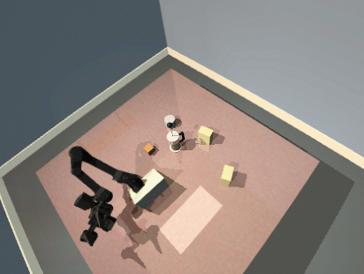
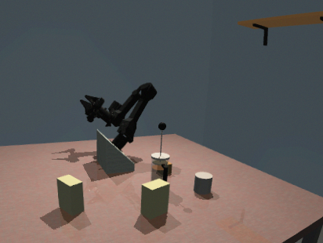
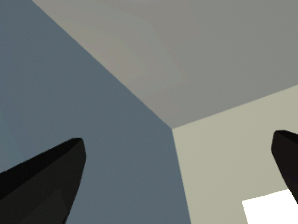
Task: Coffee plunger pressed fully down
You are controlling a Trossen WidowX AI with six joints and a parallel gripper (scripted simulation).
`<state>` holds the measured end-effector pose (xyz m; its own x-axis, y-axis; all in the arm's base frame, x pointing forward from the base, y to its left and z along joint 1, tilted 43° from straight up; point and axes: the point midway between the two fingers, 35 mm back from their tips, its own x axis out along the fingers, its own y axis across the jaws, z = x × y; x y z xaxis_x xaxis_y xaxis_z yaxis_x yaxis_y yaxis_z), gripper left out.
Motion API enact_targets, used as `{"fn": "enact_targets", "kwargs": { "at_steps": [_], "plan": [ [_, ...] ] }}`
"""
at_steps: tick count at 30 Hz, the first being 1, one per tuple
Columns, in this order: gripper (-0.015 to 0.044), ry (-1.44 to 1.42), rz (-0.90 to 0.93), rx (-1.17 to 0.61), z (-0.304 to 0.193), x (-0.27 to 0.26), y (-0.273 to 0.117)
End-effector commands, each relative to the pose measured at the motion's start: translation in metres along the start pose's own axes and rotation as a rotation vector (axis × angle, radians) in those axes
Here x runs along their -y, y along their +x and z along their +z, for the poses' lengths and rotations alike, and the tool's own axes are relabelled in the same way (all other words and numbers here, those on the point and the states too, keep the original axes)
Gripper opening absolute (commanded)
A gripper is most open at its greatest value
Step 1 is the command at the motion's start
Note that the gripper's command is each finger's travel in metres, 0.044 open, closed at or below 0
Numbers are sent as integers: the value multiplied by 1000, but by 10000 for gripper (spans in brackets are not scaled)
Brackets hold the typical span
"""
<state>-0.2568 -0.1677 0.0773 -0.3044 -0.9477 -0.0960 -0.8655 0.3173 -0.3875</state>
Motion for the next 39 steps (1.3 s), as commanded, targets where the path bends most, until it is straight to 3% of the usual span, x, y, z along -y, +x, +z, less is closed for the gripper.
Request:
{"fn": "enact_targets", "kwargs": {
  "at_steps": [1,10,17,25,32,39],
  "plan": [
    [426,7,-7,3,0,2,1],
    [440,280,-212,151,11,56,49],
    [440,665,-353,425,28,129,88],
    [440,927,-431,739,44,214,104],
    [440,1276,-311,1206,64,311,89],
    [440,1526,62,1719,74,406,36]
  ]
}}
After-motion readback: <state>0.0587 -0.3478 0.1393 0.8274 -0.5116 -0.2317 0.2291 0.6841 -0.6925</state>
